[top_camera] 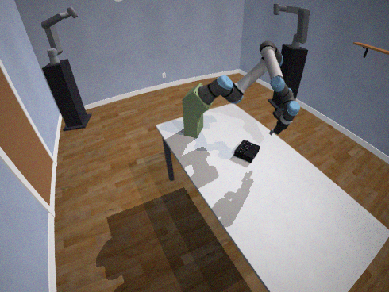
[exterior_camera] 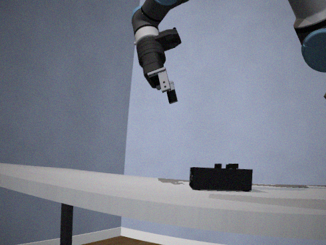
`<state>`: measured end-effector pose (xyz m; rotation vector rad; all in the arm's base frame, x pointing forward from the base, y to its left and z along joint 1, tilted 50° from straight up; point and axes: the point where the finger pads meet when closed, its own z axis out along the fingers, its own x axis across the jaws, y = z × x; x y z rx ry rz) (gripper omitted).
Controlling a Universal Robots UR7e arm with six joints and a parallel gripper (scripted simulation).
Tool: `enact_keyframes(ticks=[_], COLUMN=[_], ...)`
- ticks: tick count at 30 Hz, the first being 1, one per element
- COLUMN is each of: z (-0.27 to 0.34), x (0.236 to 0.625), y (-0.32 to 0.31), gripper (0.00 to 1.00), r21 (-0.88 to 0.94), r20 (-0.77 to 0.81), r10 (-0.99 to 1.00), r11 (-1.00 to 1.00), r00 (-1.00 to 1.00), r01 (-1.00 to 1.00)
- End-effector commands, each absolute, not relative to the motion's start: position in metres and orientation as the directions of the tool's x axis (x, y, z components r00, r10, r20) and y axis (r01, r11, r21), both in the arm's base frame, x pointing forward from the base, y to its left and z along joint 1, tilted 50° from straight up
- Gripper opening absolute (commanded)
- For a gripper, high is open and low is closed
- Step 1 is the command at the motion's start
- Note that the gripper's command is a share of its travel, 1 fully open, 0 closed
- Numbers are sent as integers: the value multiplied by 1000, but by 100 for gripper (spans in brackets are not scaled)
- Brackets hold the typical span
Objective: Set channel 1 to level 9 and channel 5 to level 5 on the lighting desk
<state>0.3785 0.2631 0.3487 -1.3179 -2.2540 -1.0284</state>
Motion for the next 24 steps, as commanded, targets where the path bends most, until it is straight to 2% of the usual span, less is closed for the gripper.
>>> enact_keyframes(ticks=[1,24], z=[323,224], x=[380,362], y=[245,201], gripper=[100,100], r21=[460,536], r20=[574,539], r10=[664,775], r11=[222,-13], r00=[-479,-331], r01=[860,844])
